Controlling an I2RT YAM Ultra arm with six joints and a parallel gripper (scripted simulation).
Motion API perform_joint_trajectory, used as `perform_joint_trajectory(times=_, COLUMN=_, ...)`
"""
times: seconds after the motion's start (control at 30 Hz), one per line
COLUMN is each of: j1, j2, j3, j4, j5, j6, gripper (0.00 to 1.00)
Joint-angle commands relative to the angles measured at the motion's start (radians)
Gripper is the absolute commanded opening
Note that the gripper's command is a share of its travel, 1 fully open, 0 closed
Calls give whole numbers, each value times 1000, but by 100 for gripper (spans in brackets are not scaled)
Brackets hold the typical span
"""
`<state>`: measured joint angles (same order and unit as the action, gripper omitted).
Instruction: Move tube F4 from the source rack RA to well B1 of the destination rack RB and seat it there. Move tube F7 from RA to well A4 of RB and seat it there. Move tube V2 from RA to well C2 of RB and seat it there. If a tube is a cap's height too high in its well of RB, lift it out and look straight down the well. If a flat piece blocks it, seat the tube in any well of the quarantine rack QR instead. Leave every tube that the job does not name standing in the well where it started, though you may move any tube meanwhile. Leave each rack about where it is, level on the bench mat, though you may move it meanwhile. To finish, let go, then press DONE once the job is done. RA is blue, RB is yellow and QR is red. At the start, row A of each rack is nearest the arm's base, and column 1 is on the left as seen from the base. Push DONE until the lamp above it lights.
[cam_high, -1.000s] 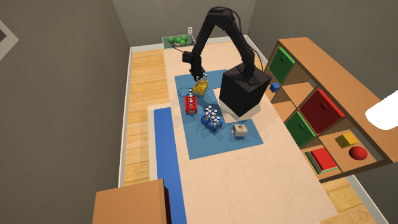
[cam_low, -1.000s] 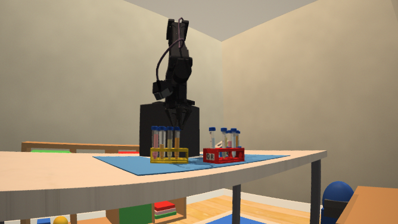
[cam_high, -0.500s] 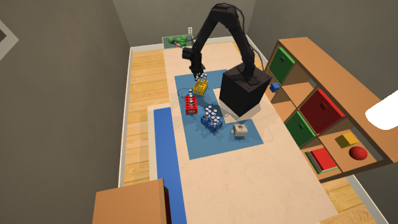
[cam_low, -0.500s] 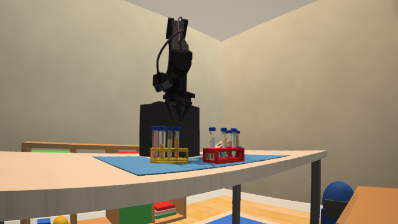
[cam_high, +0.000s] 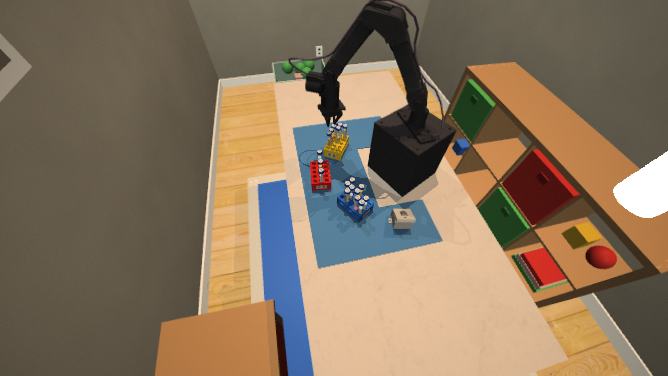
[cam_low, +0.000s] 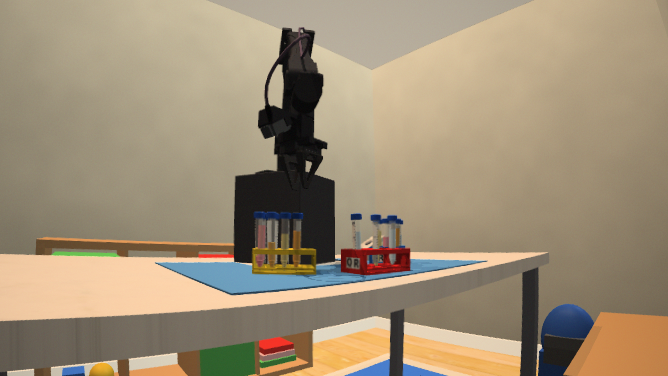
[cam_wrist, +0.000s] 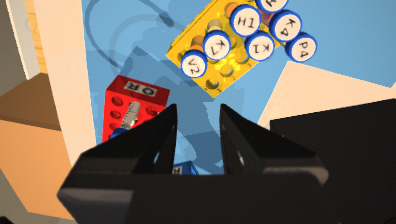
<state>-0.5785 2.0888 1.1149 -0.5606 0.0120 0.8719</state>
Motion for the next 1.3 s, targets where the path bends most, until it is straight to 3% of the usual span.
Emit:
perform_joint_trajectory(times=0.0, j1=-4, j2=-44, j3=36, j4=-60, j5=2, j6=-5, gripper=30)
perform_joint_trajectory(times=0.1, j1=-2, j2=-29, j3=21, j4=-58, j5=1, j6=-3, gripper=30)
perform_joint_trajectory(times=0.23, j1=69, j2=-76, j3=-56, j4=-49, j5=4, j6=-80, gripper=30)
perform_joint_trajectory(times=0.3, j1=69, j2=-76, j3=-56, j4=-49, j5=4, j6=-80, gripper=30)
perform_joint_trajectory(times=0.63, j1=267, j2=-143, j3=-168, j4=16, j5=10, j6=-209, gripper=30)
perform_joint_trajectory(times=1.0, j1=459, j2=-173, j3=-220, j4=38, j5=10, j6=-7, gripper=30)
perform_joint_trajectory(times=1.27, j1=379, j2=-42, j3=-19, j4=-43, j5=15, j6=-78, gripper=30)
